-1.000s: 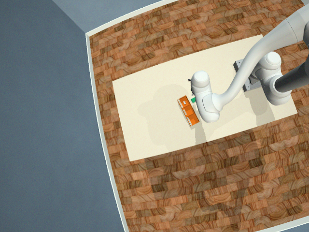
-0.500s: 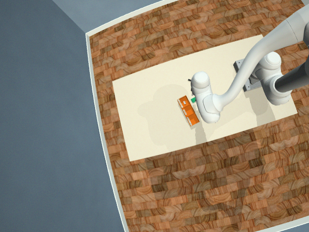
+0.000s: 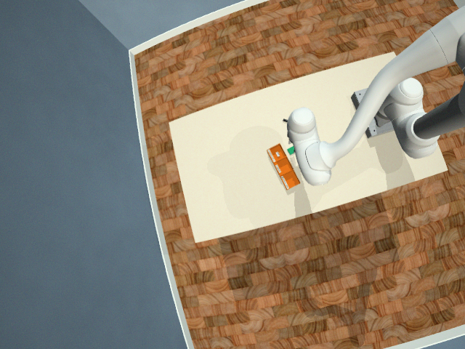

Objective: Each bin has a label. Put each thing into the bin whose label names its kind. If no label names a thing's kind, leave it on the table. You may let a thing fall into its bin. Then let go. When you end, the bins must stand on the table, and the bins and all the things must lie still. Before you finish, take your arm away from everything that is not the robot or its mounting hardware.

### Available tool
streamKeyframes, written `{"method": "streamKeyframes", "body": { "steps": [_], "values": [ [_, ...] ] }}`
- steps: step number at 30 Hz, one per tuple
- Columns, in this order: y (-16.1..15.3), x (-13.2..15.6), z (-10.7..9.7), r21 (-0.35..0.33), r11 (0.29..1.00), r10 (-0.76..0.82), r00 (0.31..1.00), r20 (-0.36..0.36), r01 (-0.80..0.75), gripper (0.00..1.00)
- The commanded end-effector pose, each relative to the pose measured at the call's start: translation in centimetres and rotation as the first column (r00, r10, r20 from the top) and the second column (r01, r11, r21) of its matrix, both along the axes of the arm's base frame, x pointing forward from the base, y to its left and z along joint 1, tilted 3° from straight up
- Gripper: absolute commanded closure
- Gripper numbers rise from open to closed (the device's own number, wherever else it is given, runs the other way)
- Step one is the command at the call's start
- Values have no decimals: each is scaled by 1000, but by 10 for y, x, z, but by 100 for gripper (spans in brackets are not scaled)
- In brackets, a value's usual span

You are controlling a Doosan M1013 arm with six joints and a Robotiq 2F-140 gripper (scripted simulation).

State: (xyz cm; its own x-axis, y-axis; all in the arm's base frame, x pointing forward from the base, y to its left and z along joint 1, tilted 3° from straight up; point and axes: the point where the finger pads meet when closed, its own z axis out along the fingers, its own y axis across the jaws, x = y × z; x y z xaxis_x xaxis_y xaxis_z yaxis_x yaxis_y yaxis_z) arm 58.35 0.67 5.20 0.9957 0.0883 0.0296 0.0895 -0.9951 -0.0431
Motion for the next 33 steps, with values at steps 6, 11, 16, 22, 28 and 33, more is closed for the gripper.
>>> {"method": "streamKeyframes", "body": {
  "steps": [6, 11, 16, 22, 28, 33],
  "values": [
    [1, 1, -23, 0, 1000, 0, 1000, 0, 0, 67],
    [2, 1, -43, 0, 1000, 0, 1000, 0, 0, 67],
    [3, 2, -57, 0, 1000, 0, 1000, 0, 0, 67],
    [3, 2, -59, 0, 1000, 0, 1000, 0, 0, 67],
    [3, 2, -67, 0, 1000, 0, 1000, 0, 0, 67],
    [3, 2, -69, 0, 1000, 0, 1000, 0, 0, 67]
  ]
}}
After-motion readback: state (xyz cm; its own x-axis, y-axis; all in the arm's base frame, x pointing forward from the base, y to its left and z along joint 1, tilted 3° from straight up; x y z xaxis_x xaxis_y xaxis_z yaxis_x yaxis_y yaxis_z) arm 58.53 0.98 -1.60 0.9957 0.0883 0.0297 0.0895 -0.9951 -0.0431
